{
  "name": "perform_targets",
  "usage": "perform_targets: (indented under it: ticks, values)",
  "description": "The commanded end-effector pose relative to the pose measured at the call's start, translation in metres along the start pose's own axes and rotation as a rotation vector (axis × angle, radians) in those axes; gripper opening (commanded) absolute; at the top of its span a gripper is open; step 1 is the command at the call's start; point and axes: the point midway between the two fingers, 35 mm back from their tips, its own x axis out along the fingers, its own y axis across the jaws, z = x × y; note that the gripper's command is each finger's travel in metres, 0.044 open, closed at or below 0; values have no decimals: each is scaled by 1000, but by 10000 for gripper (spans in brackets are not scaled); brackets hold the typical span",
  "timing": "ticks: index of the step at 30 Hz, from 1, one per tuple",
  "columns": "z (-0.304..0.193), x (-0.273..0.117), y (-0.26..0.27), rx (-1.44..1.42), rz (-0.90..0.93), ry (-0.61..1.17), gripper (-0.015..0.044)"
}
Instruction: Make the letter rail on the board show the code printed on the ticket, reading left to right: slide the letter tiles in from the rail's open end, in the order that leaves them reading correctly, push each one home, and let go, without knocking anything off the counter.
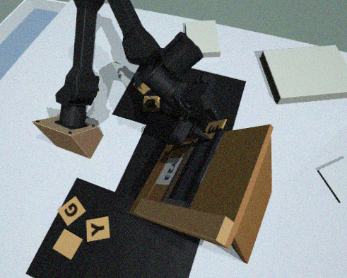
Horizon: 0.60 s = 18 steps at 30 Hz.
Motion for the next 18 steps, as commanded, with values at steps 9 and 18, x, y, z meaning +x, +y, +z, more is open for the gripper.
perform_targets:
  ticks: [9,18]
  values:
    - [1,0,-6,-3,2,-2,0]
    - [1,0,-11,-4,2,-2,0]
